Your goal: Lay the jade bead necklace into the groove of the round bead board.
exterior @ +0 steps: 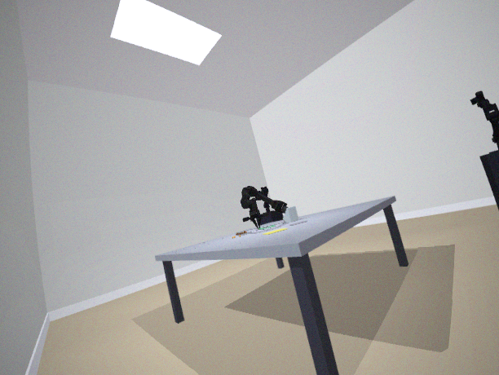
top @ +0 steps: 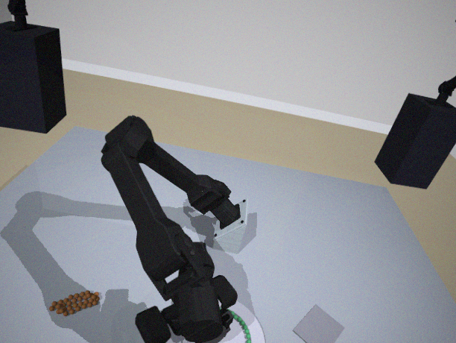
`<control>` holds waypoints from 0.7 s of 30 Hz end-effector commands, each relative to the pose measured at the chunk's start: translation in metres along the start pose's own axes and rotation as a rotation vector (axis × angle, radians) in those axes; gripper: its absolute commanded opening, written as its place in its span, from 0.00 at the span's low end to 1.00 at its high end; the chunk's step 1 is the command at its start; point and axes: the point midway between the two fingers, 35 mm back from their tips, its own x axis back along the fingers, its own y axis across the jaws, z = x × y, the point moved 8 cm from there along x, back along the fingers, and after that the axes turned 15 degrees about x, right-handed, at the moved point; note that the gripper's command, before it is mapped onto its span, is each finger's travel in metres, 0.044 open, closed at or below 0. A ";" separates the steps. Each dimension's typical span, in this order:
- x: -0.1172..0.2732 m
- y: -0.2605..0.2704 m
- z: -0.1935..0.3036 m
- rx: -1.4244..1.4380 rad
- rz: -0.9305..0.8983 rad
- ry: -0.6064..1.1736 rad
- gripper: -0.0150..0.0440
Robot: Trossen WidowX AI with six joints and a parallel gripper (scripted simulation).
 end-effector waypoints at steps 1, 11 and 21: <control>0.001 0.000 0.000 0.000 0.000 -0.001 0.34; 0.001 0.000 0.000 0.000 0.000 -0.001 0.79; 0.005 0.001 0.000 0.004 0.003 0.001 1.00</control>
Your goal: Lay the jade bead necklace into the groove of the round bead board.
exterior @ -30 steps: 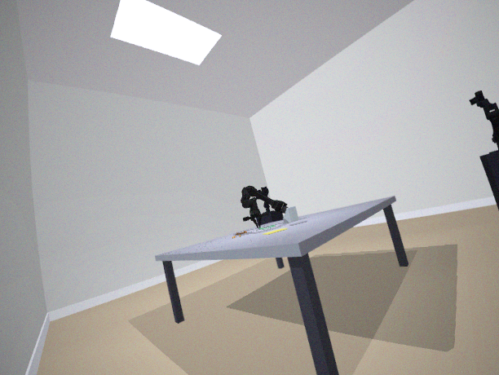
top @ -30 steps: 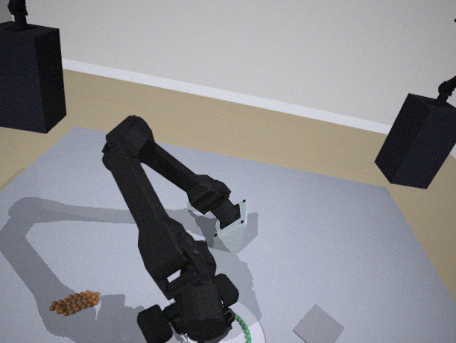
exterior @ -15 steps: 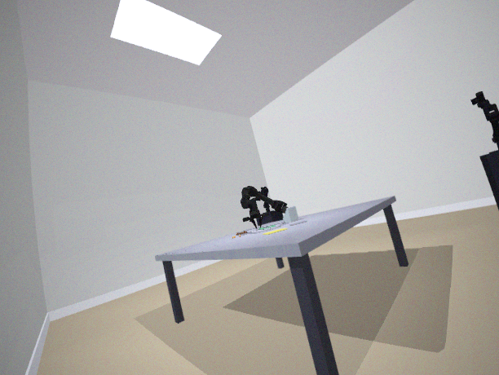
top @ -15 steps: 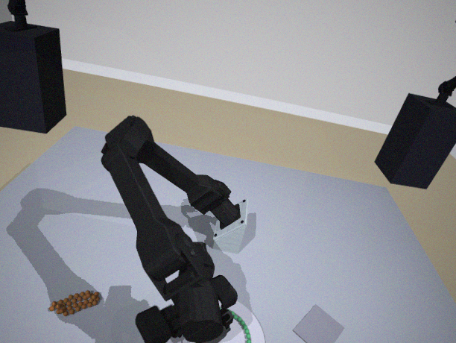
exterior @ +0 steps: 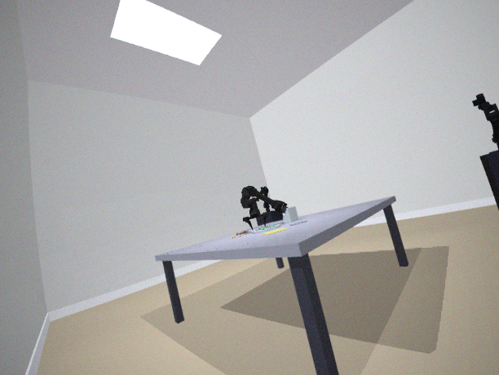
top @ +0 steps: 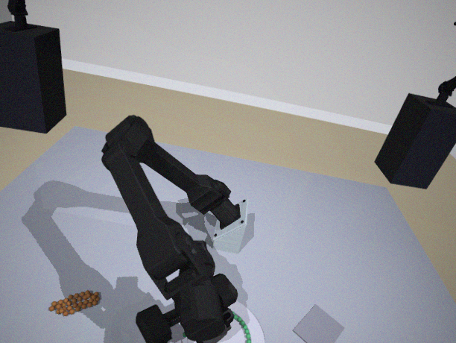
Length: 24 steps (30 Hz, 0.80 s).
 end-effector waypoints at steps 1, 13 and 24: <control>0.003 0.000 0.000 -0.004 0.004 -0.003 1.00; 0.003 0.000 0.000 -0.004 0.004 -0.003 1.00; 0.034 0.003 -0.013 0.537 0.004 -0.004 0.51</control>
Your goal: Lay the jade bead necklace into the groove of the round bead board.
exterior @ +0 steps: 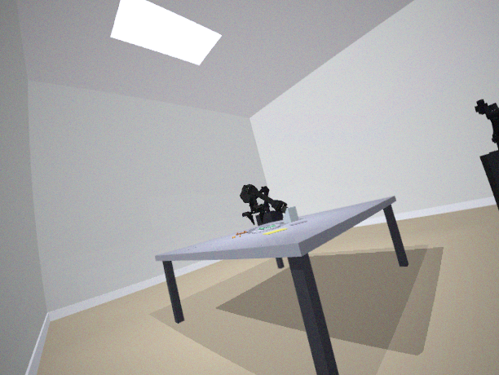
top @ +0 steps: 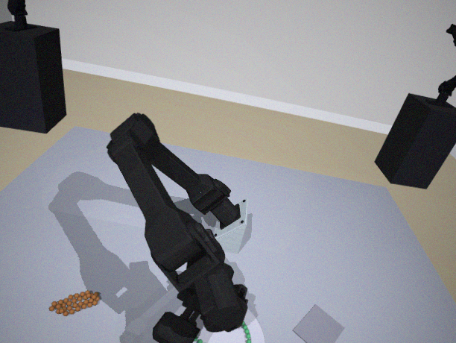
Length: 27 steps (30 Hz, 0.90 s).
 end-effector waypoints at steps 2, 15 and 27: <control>0.003 -0.001 -0.001 0.059 -0.005 -0.001 0.46; -0.010 -0.002 -0.001 0.051 -0.001 -0.004 0.46; -0.029 -0.001 -0.001 0.057 -0.003 -0.001 0.46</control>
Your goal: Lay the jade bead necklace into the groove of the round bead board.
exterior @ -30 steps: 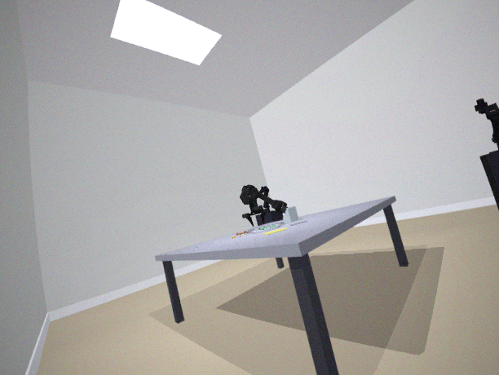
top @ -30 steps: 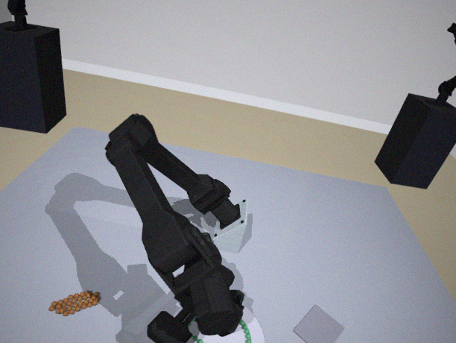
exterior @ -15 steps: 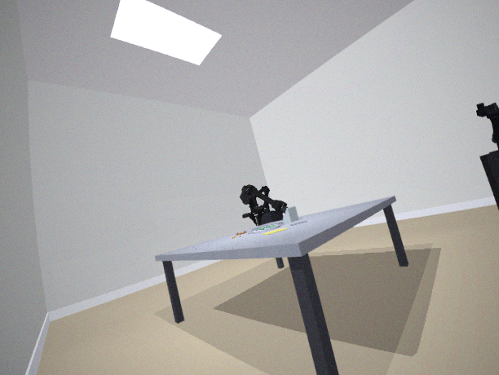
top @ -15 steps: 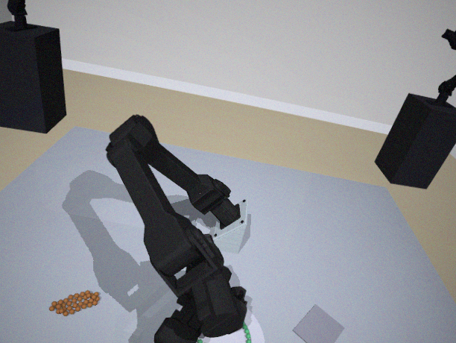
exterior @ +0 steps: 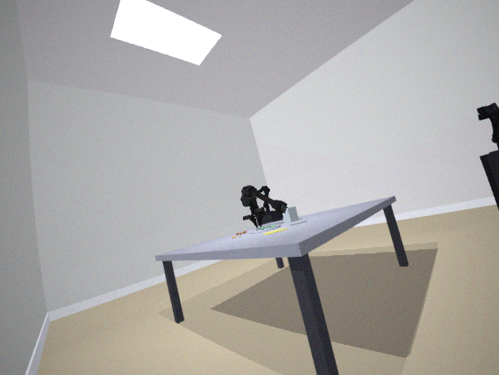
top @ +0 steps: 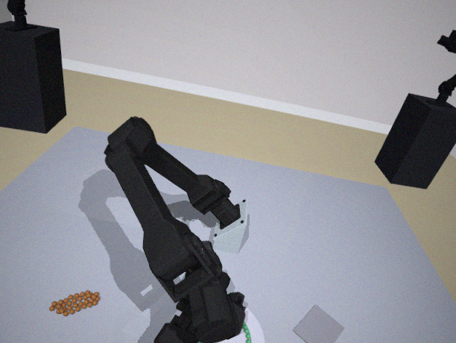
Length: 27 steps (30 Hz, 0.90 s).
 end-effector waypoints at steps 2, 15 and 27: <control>-0.008 0.001 -0.001 0.009 0.000 0.005 0.46; -0.012 0.001 0.000 0.003 -0.003 0.003 0.25; -0.012 0.001 0.000 0.003 -0.003 0.003 0.25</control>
